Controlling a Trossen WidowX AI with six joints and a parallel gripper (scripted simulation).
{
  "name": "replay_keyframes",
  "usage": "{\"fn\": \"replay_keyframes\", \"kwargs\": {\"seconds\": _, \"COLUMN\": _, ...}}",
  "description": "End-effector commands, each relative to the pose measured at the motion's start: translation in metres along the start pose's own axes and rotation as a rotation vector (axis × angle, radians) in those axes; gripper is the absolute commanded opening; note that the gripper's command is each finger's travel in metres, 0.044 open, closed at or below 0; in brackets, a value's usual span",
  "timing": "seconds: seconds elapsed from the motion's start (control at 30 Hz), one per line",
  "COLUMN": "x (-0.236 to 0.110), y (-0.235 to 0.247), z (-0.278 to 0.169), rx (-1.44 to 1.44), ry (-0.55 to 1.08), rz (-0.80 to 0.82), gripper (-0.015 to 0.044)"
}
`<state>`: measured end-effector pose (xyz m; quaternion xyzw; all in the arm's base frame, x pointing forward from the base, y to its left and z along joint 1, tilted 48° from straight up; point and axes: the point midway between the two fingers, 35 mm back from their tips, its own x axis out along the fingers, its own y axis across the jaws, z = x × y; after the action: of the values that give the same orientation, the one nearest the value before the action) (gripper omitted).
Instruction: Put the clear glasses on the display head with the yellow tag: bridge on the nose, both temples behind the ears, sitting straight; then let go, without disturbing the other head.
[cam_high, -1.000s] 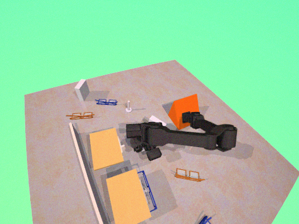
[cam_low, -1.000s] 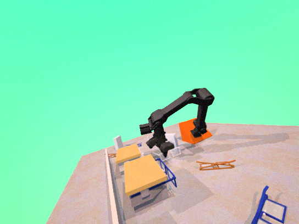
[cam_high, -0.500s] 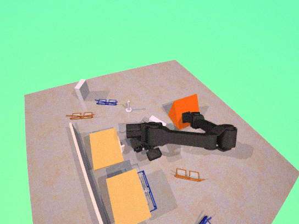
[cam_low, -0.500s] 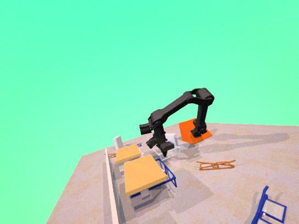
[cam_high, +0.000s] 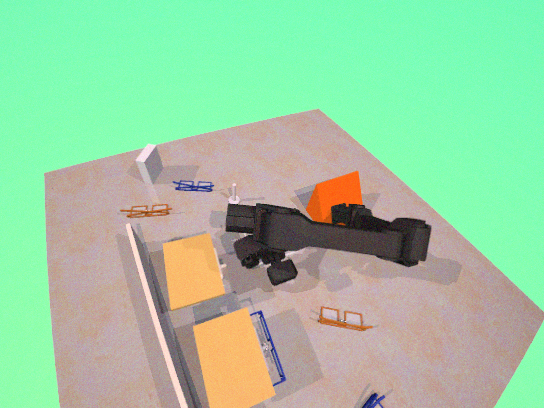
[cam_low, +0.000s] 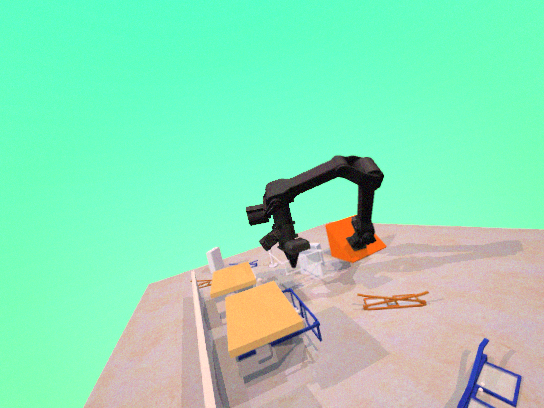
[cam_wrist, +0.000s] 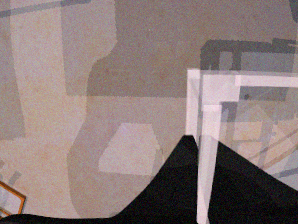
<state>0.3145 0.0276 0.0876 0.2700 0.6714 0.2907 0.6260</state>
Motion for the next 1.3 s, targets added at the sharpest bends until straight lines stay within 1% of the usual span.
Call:
{"fn": "replay_keyframes", "kwargs": {"seconds": 0.0, "x": -0.018, "y": -0.001, "z": 0.001, "rx": -0.001, "ry": 0.002, "rz": -0.001, "gripper": 0.0}}
{"fn": "replay_keyframes", "kwargs": {"seconds": 0.2, "x": -0.04, "y": 0.0, "z": 0.001, "rx": -0.001, "ry": 0.002, "rz": 0.002, "gripper": 0.0}}
{"fn": "replay_keyframes", "kwargs": {"seconds": 0.4, "x": -0.041, "y": -0.008, "z": 0.003, "rx": -0.048, "ry": 0.001, "rz": 0.0, "gripper": 0.0}}
{"fn": "replay_keyframes", "kwargs": {"seconds": 0.83, "x": -0.045, "y": -0.07, "z": 0.009, "rx": -0.37, "ry": 0.0, "rz": -0.014, "gripper": 0.0}}
{"fn": "replay_keyframes", "kwargs": {"seconds": 1.27, "x": -0.046, "y": -0.135, "z": 0.003, "rx": -0.702, "ry": 0.004, "rz": -0.017, "gripper": 0.0}}
